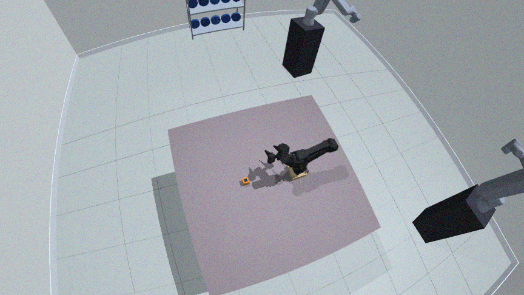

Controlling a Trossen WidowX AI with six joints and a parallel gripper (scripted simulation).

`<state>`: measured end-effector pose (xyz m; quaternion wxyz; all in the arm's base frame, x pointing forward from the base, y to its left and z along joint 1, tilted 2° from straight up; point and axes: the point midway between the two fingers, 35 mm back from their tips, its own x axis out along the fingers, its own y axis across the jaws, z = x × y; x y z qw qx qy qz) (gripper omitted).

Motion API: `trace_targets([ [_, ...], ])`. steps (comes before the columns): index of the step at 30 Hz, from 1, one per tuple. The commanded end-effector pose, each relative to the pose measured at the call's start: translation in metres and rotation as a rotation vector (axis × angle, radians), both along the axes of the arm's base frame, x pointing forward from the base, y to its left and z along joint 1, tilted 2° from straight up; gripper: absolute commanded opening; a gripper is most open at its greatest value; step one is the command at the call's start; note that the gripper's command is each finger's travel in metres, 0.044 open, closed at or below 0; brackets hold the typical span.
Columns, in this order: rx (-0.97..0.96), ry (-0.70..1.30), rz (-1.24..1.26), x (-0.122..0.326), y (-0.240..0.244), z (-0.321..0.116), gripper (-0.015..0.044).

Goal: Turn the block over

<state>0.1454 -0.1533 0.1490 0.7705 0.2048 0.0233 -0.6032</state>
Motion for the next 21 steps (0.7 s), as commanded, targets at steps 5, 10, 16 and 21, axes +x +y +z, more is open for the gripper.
trace_targets([
  [5,0.061,0.205,0.124,0.028,0.004,0.011,0.0440],
  [10,0.162,0.478,0.311,0.071,0.011,0.018,0.0440],
  [16,0.304,0.763,0.552,0.120,0.021,0.013,0.0440],
  [21,0.438,0.954,0.764,0.158,0.032,-0.001,0.0440],
])
